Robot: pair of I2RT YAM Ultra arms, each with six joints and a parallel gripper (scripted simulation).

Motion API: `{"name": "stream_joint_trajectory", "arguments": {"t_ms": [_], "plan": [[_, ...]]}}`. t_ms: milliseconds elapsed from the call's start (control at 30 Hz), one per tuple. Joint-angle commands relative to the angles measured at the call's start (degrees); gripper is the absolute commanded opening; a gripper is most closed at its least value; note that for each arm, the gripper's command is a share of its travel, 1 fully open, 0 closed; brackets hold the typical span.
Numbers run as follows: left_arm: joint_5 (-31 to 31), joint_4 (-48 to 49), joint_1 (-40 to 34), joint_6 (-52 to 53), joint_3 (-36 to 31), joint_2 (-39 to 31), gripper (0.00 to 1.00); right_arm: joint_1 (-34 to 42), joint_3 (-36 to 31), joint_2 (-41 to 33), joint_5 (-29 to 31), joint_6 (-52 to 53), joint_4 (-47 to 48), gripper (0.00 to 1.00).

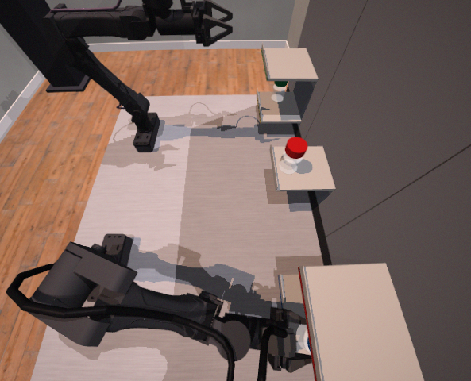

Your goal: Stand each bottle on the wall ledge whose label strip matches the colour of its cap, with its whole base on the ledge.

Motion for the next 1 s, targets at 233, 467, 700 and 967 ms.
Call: {"name": "stream_joint_trajectory", "arguments": {"t_ms": [233, 467, 700, 967], "plan": [[0.7, -0.7, 0.7, 0.4, 1.5, -1.0, 0.89, 0.2, 2.0, -0.6, 0.1, 0.1, 1.8, 0.52], [7.0, -6.3, 6.5, 3.7, 4.7, 1.8, 1.0, 0.2, 2.0, -0.6, 0.1, 0.1, 1.8, 0.52], [11.1, -10.2, 16.6, 7.1, 12.6, 7.3, 1.0, 0.2, 2.0, -0.6, 0.1, 0.1, 1.8, 0.52], [12.3, -12.0, 20.8, 8.4, 17.5, 10.7, 1.0, 0.2, 2.0, -0.6, 0.1, 0.1, 1.8, 0.52]]}}
